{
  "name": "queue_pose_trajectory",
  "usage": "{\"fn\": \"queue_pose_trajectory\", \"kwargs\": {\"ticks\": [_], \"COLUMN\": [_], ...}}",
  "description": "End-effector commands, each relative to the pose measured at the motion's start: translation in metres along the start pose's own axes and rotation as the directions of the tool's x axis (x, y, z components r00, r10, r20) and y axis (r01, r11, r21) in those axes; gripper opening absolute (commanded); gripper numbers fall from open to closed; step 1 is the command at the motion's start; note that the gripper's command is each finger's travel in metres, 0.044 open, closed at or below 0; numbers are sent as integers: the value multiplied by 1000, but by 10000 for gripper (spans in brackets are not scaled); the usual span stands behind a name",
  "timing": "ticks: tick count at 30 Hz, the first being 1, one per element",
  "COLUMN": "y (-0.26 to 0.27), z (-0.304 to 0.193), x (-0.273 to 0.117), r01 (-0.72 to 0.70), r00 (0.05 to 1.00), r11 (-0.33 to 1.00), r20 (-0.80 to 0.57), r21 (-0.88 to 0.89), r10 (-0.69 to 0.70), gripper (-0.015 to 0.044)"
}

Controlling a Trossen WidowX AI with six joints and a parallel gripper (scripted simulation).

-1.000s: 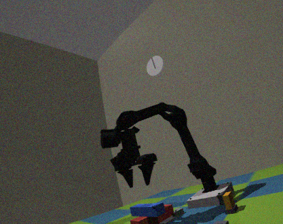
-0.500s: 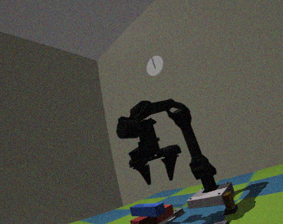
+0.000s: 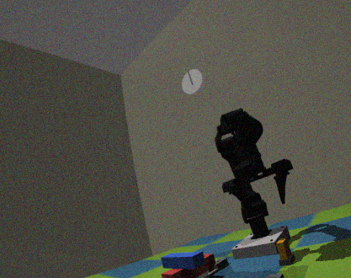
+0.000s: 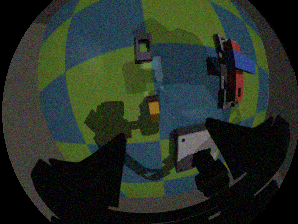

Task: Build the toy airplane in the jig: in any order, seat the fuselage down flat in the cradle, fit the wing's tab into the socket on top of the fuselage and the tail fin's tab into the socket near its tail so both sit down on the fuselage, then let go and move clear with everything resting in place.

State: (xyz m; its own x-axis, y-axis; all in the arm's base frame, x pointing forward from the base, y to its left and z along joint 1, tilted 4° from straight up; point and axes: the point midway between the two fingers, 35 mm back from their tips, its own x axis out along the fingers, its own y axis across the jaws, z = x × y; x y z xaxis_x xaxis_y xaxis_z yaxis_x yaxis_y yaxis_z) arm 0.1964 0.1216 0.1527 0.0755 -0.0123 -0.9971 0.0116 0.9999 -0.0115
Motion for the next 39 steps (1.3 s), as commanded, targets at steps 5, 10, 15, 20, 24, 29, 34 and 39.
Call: {"fn": "queue_pose_trajectory", "kwargs": {"ticks": [5,10,15,20,24,29,34,39], "y": [10,9,9,9,9,9,10,10], "z": [-14,-15,-15,-15,-14,-14,-13,-13], "x": [9,57,60,74,77,85,93,101], "r01": [5,5,5,5,5,5,5,5], "r00": [1000,1000,1000,1000,1000,1000,1000,1000], "r11": [1000,1000,1000,1000,1000,1000,1000,1000], "r20": [4,4,4,4,4,4,5,5], "r21": [12,12,12,12,12,12,12,12], "r10": [-5,-5,-5,-5,-5,-5,-5,-5], "gripper": [440,440,440,440,440,440,440,440]}}
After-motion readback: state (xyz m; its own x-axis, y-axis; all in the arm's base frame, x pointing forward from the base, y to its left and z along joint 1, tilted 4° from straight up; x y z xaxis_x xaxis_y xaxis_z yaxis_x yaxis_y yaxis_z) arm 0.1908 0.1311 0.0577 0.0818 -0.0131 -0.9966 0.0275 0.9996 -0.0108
